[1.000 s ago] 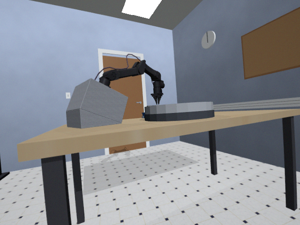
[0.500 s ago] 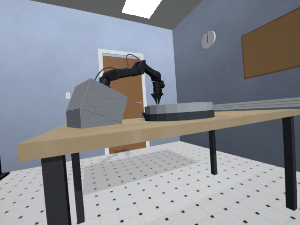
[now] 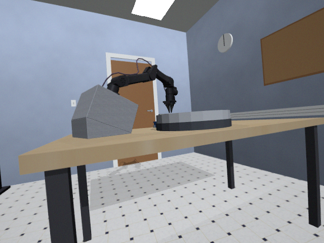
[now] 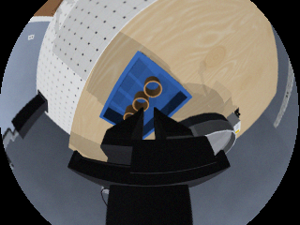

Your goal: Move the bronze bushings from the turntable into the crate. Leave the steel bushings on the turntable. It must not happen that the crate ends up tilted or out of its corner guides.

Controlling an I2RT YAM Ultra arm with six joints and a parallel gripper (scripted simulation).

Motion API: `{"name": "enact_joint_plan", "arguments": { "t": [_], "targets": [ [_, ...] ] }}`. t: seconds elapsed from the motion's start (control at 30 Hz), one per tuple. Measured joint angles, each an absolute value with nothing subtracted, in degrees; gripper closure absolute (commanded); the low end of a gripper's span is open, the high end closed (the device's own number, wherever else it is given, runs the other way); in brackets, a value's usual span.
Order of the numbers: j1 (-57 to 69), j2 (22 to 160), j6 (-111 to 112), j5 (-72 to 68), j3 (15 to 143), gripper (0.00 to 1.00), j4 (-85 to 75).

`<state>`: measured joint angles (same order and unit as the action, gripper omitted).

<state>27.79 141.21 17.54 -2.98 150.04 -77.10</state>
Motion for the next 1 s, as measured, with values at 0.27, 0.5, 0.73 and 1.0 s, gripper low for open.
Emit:
{"name": "enact_joint_plan", "arguments": {
  "t": [0.27,0.5,0.73,1.0],
  "targets": [
    [27.79,141.21,17.54,-2.98,150.04,0.84,-77.1],
    [27.79,141.21,17.54,-2.98,150.04,0.84,-77.1],
    [27.79,141.21,17.54,-2.98,150.04,0.84,-77.1],
    [27.79,141.18,17.52,-2.98,150.04,0.0,-77.21]
  ]
}}
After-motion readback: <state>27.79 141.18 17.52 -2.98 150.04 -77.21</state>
